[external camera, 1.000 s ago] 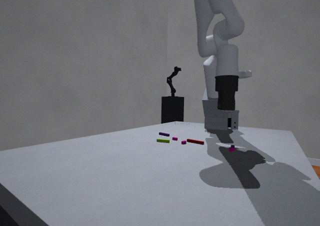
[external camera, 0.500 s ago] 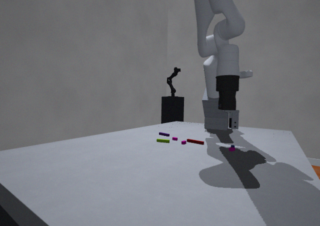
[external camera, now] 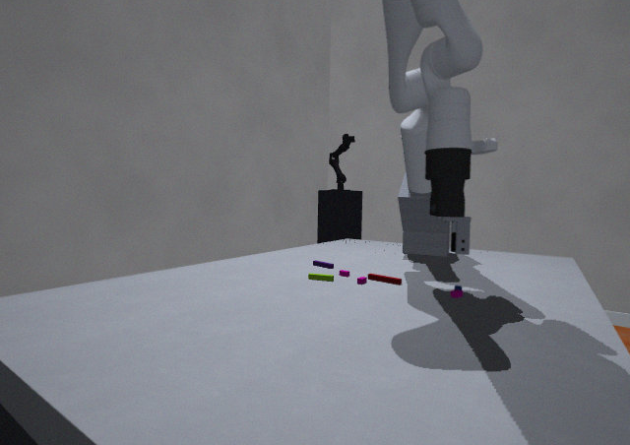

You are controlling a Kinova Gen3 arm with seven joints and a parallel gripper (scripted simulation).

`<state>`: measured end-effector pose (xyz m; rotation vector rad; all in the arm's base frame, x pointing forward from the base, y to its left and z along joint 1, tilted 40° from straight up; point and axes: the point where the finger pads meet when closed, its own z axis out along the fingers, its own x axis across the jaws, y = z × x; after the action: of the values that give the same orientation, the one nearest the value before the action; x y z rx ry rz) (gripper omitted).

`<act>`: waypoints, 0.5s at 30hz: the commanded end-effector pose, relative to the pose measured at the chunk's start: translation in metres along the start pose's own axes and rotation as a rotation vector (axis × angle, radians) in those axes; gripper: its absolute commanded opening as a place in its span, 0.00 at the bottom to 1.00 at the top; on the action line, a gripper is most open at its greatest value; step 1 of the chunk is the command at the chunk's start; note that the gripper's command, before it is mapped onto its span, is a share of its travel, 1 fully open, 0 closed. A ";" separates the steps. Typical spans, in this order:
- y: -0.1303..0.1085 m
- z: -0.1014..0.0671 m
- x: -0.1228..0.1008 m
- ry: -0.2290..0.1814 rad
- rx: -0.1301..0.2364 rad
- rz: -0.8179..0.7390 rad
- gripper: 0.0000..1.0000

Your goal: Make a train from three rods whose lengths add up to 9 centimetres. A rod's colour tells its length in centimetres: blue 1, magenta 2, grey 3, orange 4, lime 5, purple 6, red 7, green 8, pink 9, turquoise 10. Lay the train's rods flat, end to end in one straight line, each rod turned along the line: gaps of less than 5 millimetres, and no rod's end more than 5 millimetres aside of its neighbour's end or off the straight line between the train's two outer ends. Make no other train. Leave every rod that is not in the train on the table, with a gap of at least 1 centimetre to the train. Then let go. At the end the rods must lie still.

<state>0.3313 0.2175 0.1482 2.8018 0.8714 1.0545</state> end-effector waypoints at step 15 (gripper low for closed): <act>0.000 0.005 0.000 0.001 0.000 0.000 0.54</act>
<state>0.3339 0.2193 0.1468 2.8014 0.8734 1.0616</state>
